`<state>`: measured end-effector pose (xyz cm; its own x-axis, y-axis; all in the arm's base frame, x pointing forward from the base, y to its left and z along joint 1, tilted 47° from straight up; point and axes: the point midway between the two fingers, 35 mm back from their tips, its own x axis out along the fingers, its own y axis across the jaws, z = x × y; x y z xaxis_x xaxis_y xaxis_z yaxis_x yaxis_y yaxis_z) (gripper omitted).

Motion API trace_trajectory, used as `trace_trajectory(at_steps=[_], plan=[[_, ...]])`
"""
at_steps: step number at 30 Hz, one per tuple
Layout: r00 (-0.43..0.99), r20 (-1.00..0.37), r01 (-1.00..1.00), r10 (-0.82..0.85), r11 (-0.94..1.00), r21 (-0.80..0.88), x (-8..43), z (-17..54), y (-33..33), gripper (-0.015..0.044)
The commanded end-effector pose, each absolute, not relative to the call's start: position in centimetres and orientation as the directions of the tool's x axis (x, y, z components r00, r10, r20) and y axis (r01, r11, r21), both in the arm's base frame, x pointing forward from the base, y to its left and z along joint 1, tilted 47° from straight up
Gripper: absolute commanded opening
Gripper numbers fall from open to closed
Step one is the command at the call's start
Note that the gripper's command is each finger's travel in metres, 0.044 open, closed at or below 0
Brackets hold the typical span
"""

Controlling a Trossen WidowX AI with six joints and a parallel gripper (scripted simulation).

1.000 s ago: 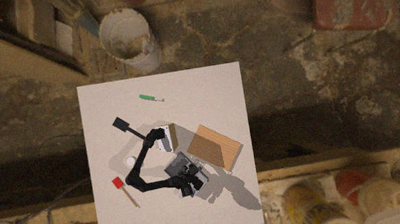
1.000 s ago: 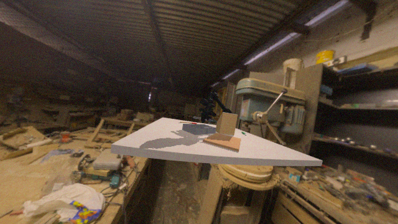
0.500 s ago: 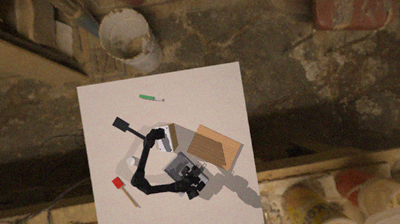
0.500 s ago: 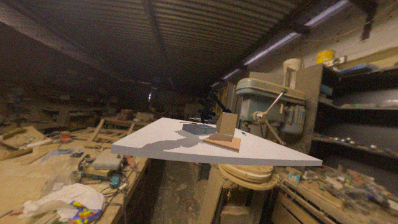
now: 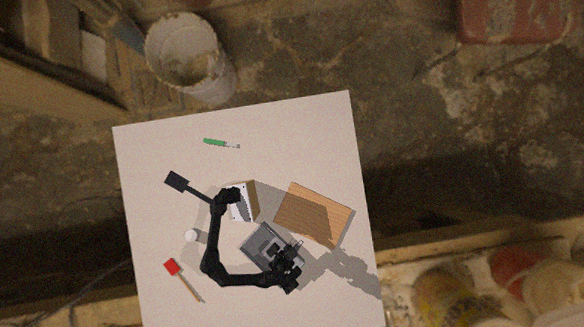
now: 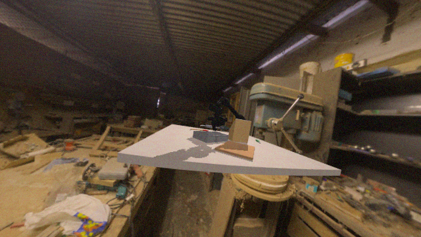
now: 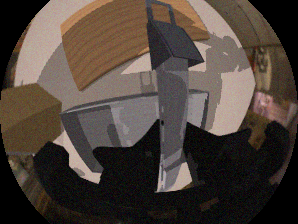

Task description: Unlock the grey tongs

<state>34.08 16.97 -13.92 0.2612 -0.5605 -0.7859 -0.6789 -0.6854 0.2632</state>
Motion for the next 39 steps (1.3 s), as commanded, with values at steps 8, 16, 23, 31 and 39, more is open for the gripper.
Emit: trace_trajectory(at_steps=[8,16,23,31,39], plan=[[0.222,-0.735,-0.744,-0.64,-0.599,0.297,34.4,-13.5,17.5,-0.015],[0.189,-0.69,-0.783,-0.699,-0.532,0.324,34.3,-13.1,17.6,-0.015],[0.187,-0.686,-0.786,-0.703,-0.526,0.326,34.3,-13.0,17.6,-0.015],[0.176,-0.69,-0.823,-0.702,-0.49,0.287,33.3,-13.7,18.6,-0.015],[0.178,-0.697,-0.905,-0.694,-0.394,0.162,30.8,-14.8,22.0,-0.015]])
